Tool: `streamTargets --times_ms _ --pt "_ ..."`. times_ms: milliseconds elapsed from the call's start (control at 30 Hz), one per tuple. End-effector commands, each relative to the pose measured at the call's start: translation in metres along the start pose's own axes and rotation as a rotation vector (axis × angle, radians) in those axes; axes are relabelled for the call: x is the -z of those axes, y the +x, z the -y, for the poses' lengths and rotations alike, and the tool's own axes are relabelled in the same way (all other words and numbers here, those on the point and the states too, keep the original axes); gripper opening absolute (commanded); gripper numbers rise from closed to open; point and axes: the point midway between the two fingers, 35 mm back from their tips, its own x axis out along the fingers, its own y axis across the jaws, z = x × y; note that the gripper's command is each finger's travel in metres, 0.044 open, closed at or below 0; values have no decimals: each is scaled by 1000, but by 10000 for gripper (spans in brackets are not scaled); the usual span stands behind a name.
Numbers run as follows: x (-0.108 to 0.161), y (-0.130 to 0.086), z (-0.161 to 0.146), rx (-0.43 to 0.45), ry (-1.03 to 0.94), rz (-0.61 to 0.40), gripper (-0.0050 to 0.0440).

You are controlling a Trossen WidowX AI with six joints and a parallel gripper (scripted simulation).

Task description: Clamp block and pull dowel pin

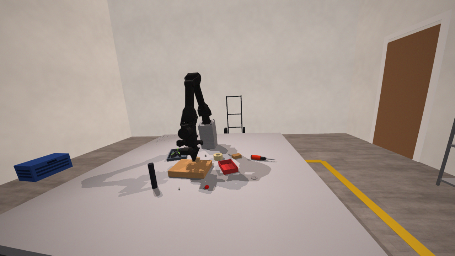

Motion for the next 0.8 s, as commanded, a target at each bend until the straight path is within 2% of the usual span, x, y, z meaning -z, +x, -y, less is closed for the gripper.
streamTargets --times_ms 0,200,767 --pt "0 0 1 1 0 0 0" --pt "0 -2 0 2 0 0 0" --pt "1 -42 -3 13 -1 -1 0"
